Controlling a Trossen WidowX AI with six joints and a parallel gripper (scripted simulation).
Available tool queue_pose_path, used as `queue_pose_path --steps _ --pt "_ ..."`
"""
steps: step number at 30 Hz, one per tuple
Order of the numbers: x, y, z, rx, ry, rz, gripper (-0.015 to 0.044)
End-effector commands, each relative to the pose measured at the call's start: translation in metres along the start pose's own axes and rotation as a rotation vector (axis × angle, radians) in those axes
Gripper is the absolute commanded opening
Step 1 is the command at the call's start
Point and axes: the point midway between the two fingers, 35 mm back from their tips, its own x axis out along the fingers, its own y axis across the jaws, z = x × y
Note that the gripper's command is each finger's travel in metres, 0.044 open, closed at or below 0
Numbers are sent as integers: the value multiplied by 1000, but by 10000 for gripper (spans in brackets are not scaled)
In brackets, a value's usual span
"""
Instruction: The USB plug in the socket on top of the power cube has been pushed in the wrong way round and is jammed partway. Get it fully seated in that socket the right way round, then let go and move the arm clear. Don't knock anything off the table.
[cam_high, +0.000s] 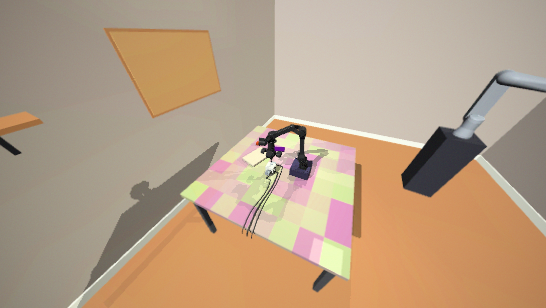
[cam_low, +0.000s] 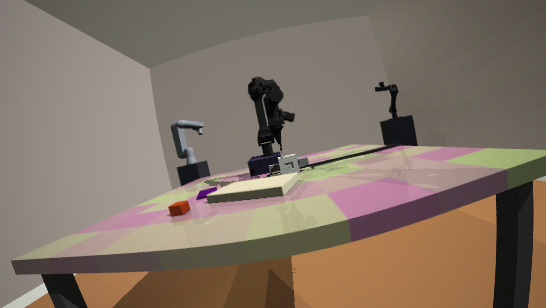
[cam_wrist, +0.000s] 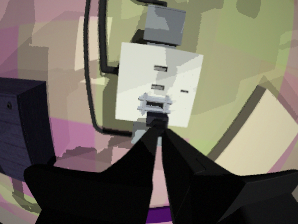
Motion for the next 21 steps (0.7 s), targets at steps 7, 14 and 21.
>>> queue_pose_path --steps 7,14,21 --pt "-6 -1 0 0 -2 -9 0" --pt "-4 -1 0 87 -1 -4 0" --pt "-4 -1 0 275 -1 -3 0"
